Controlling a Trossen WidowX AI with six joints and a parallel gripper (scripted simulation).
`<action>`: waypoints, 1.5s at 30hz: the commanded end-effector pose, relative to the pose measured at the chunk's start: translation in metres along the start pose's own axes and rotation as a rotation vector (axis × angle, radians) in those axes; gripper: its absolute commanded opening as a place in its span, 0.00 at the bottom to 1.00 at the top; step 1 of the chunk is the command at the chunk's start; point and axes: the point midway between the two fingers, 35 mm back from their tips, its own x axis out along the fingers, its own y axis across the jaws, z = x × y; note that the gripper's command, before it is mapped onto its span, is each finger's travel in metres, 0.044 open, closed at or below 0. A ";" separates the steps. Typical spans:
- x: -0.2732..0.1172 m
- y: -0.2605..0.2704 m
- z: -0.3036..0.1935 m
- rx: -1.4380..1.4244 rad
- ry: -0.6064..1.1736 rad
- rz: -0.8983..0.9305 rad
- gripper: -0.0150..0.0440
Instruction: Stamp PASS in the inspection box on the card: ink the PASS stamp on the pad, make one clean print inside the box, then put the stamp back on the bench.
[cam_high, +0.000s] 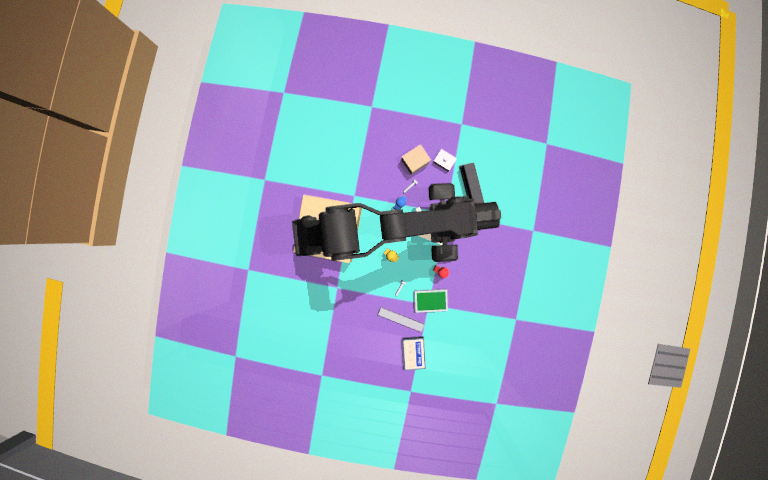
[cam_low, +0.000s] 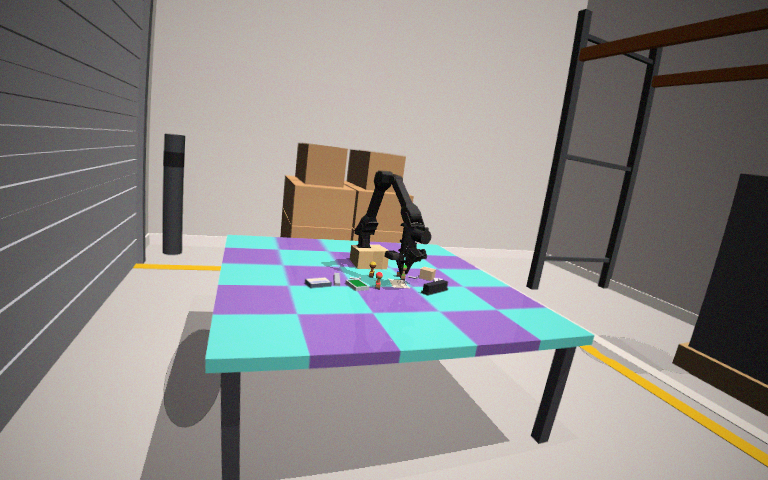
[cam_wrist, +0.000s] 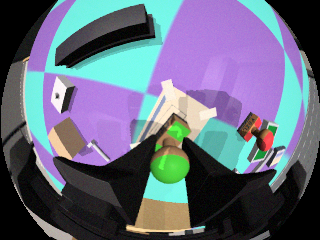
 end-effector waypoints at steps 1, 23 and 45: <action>0.004 0.000 -0.002 0.006 0.003 0.002 0.25; 0.018 0.000 -0.003 0.008 0.003 0.002 0.25; 0.024 0.000 -0.004 0.010 0.001 0.002 0.25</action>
